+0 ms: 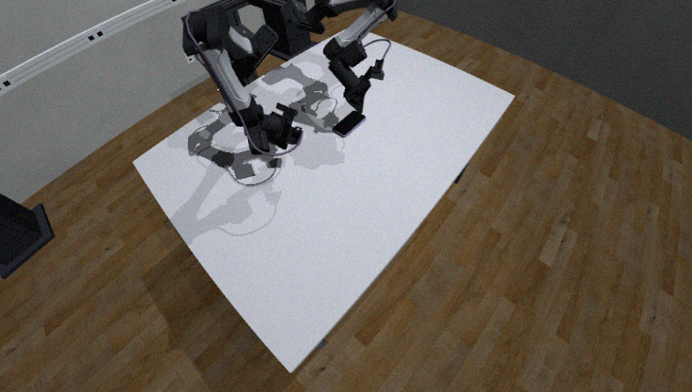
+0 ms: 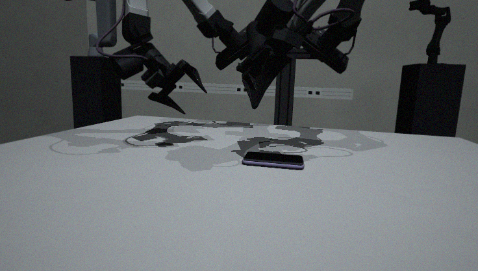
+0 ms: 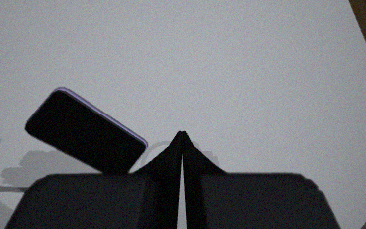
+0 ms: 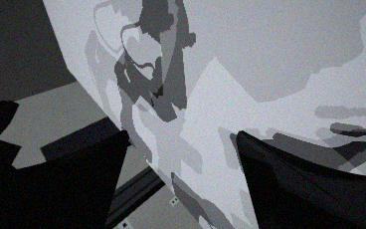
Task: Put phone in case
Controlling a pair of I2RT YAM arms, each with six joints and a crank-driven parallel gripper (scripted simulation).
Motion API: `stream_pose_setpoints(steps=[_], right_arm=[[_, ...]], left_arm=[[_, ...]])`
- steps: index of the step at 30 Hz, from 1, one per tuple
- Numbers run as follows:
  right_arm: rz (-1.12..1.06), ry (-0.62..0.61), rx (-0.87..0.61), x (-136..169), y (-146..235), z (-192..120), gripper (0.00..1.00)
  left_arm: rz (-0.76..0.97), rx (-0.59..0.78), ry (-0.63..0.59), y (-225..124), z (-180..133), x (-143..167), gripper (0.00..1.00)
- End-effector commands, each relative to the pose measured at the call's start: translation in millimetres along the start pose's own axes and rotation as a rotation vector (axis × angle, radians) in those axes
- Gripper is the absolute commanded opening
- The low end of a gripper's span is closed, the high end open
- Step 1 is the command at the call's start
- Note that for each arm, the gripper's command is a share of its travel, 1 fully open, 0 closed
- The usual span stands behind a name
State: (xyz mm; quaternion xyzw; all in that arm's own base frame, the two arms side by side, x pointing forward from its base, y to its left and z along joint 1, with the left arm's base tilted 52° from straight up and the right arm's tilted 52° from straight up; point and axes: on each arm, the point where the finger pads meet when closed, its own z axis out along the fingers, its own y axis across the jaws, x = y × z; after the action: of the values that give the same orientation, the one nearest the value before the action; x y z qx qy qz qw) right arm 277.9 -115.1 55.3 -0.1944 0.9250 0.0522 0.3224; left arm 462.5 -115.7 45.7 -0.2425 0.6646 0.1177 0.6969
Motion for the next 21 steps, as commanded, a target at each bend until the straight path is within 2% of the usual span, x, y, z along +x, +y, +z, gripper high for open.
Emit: stream_pose_setpoints(steps=[1,5,7,13,21], right_arm=[[-0.286,-0.023,0.049,-28.3,10.4,1.4,1.00],[-0.529,-0.055,0.009,-51.7,47.9,11.9,1.00],[-0.529,-0.055,0.009,-51.7,47.9,11.9,1.00],[-0.904,-0.137,-0.049,-79.6,113.3,20.9,1.00],[-1.233,-0.256,-0.116,-91.6,184.5,19.9,1.00]], left_arm=[[-0.129,-0.069,0.114,12.7,2.8,2.0,0.00],[-0.212,-0.123,0.167,27.6,7.1,7.0,0.00],[-0.212,-0.123,0.167,27.6,7.1,7.0,0.00],[-0.369,-0.245,0.280,62.9,12.4,19.9,0.00],[-0.586,-0.410,0.413,109.3,25.4,29.2,0.00]])
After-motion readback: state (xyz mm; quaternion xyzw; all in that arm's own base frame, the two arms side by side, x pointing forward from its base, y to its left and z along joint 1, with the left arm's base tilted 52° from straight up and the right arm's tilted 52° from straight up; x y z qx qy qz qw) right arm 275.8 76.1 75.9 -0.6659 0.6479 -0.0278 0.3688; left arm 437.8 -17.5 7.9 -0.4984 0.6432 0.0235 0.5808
